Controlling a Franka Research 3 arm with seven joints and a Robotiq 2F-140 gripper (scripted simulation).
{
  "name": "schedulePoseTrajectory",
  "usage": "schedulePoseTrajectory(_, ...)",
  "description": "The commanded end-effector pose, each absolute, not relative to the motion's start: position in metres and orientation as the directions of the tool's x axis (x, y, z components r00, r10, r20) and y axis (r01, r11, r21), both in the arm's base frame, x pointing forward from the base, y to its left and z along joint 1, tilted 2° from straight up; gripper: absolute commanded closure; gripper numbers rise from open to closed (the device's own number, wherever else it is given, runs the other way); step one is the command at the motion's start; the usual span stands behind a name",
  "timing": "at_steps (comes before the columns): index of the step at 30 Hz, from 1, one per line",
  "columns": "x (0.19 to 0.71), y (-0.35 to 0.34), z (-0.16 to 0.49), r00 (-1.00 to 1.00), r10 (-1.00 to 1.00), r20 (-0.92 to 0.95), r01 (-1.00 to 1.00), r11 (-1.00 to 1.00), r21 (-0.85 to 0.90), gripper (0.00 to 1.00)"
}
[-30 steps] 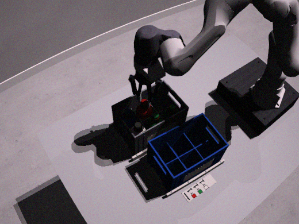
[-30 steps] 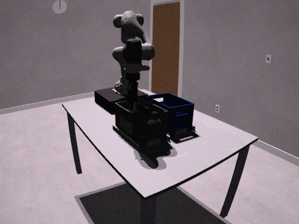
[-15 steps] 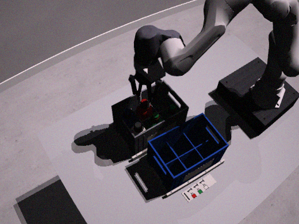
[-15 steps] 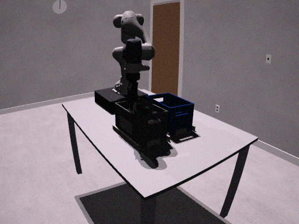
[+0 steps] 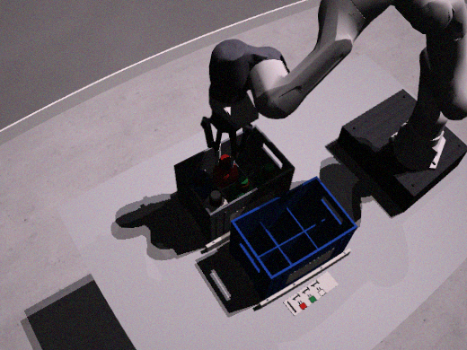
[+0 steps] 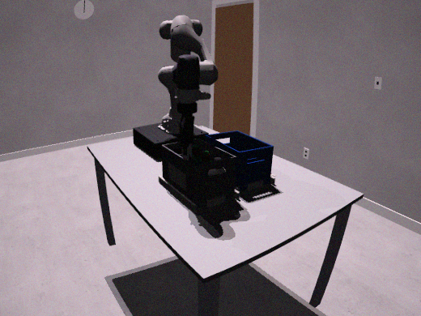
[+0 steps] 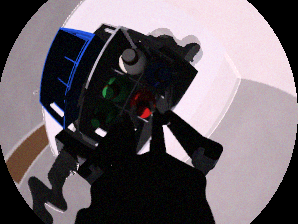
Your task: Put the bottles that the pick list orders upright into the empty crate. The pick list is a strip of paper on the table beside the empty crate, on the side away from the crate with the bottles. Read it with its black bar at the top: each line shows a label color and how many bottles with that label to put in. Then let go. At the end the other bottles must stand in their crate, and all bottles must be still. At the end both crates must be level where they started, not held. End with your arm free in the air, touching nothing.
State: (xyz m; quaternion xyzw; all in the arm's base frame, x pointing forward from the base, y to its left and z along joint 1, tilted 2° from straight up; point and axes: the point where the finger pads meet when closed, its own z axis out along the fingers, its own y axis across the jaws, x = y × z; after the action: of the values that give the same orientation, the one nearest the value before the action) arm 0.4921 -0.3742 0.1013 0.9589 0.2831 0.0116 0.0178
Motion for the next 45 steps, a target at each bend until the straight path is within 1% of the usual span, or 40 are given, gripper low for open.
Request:
schedulePoseTrajectory(1, 0.492, -0.374, 0.104, 0.836, 0.548, 0.011, 0.547, -0.836, 0.041, 1.00)
schedulePoseTrajectory(45, 0.490, -0.372, 0.167, 0.836, 0.548, 0.011, 0.547, -0.836, 0.041, 1.00)
